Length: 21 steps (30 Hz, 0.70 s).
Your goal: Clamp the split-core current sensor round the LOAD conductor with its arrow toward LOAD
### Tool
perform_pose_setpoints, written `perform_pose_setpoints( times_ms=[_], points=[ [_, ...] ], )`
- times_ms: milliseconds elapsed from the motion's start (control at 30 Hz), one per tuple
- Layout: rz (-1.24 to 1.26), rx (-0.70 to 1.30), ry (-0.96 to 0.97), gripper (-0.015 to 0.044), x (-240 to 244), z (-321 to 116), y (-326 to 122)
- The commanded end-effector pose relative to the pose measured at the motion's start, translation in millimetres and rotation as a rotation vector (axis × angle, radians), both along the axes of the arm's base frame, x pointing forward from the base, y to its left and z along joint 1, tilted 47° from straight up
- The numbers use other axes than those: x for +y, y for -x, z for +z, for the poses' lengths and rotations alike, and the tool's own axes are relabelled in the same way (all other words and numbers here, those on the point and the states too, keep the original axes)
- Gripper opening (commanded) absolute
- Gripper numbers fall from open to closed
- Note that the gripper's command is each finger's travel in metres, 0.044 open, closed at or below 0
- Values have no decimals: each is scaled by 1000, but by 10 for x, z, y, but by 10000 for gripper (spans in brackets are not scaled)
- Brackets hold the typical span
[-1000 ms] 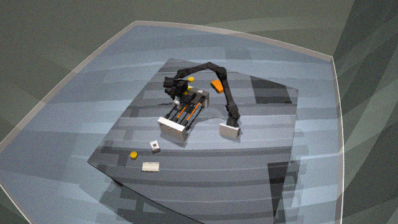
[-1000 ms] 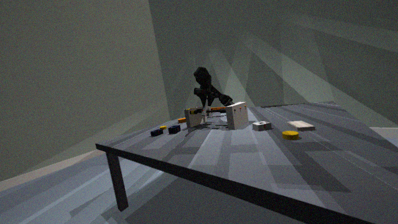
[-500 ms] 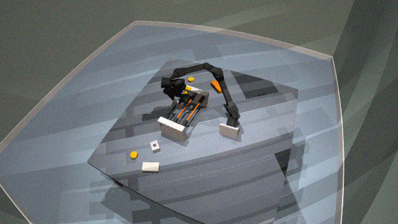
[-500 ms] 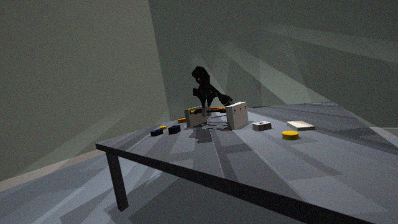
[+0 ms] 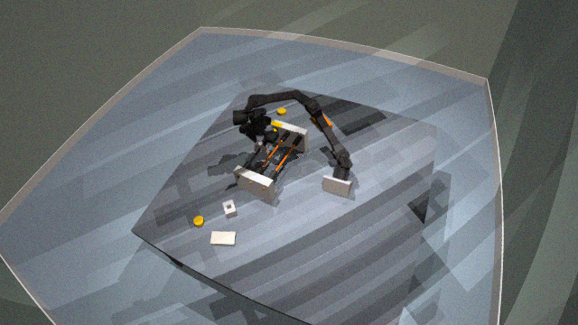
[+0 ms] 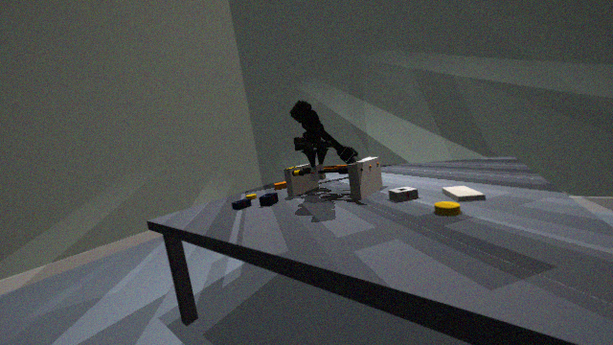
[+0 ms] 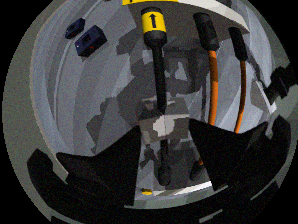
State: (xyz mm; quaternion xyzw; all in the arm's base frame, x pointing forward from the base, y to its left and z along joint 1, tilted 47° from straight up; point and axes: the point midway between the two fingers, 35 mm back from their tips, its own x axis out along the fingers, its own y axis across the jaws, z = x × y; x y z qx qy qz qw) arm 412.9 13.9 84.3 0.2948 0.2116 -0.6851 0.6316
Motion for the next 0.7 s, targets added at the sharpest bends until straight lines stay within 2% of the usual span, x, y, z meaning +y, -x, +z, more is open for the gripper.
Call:
perform_pose_setpoints(
  times_ms=[0, 500, 533, 667],
  points=[
    [0, 0, 0, 26, 0, 0, 0],
    [0, 0, 0, 420, 0, 0, 0],
    [0, 0, 0, 440, 0, 0, 0],
    [0, 0, 0, 440, 0, 0, 0]
  ],
)
